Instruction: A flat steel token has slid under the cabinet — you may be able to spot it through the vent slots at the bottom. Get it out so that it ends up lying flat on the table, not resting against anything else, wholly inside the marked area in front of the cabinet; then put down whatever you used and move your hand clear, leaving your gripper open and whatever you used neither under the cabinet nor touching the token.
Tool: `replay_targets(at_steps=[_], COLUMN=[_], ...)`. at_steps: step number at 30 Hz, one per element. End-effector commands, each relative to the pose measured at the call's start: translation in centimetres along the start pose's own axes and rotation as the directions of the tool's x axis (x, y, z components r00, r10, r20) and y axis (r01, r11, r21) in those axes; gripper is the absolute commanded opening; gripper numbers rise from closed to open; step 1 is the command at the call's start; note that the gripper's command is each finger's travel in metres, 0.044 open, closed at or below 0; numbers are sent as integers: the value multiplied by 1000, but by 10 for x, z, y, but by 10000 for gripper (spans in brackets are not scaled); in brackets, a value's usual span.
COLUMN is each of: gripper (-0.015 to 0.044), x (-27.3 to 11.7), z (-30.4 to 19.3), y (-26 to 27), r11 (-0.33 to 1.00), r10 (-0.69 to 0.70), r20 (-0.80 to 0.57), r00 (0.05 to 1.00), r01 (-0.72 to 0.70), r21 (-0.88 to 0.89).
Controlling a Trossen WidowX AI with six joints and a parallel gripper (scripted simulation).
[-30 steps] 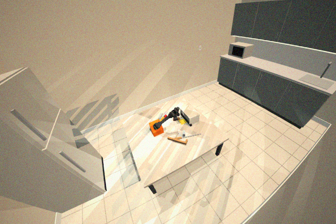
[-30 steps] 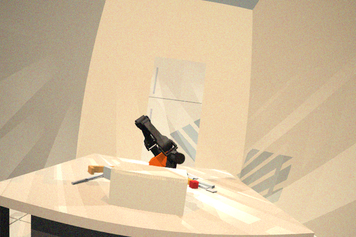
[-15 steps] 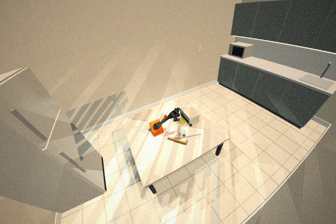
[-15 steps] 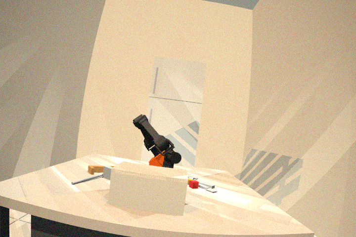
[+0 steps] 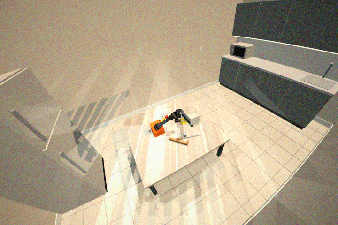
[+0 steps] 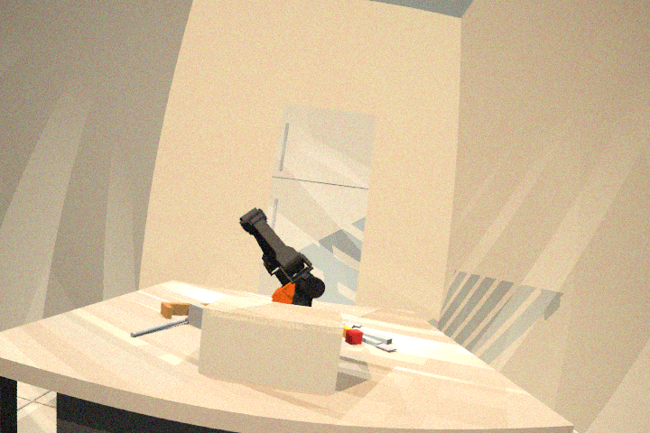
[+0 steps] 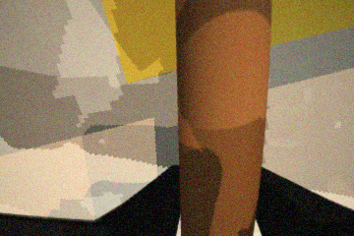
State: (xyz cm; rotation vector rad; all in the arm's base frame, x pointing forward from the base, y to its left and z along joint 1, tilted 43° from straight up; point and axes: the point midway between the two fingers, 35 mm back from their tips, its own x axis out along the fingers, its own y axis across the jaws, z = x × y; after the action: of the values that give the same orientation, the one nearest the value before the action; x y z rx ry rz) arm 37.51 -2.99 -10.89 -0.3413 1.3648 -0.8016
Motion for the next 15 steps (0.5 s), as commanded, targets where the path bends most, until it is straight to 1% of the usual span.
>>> replay_targets(at_steps=[1,15], gripper=[0,0], x=[1,1], z=[0,-15], y=[-3,-2], r11=[1000,1000], r10=[-4,-4], r20=[1,0], r00=[1000,1000], r01=[4,4], r21=[3,2])
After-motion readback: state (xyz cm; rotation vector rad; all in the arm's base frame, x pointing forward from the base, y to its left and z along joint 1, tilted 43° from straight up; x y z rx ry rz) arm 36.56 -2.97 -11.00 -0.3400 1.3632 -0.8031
